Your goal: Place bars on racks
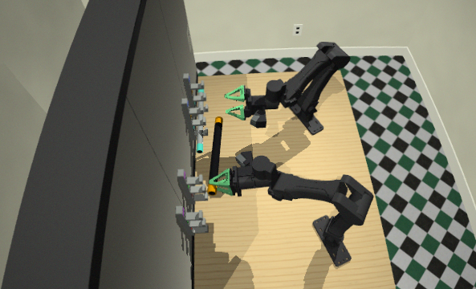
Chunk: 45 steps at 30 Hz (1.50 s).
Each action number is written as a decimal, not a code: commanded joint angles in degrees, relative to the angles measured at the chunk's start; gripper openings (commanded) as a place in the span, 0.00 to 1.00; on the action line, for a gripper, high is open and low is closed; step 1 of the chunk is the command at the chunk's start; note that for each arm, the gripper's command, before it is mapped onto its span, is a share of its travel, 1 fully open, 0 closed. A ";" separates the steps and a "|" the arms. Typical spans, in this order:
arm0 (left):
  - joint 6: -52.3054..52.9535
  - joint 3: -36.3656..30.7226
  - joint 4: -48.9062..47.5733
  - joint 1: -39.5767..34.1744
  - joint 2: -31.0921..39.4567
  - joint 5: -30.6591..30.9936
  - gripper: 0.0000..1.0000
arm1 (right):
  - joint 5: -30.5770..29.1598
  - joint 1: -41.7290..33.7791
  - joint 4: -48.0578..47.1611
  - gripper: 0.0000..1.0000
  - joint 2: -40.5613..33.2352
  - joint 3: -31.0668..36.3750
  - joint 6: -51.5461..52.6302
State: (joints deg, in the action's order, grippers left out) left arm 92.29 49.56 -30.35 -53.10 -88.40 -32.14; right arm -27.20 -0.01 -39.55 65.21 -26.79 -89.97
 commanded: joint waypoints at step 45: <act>-2.41 2.92 -1.40 -0.08 3.93 -0.16 0.00 | -8.83 -8.51 -9.67 1.00 8.24 2.59 -0.01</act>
State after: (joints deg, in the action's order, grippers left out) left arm 92.29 49.56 -28.27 -53.10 -87.46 -32.14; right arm -35.05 -7.75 -48.12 72.66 -24.29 -90.00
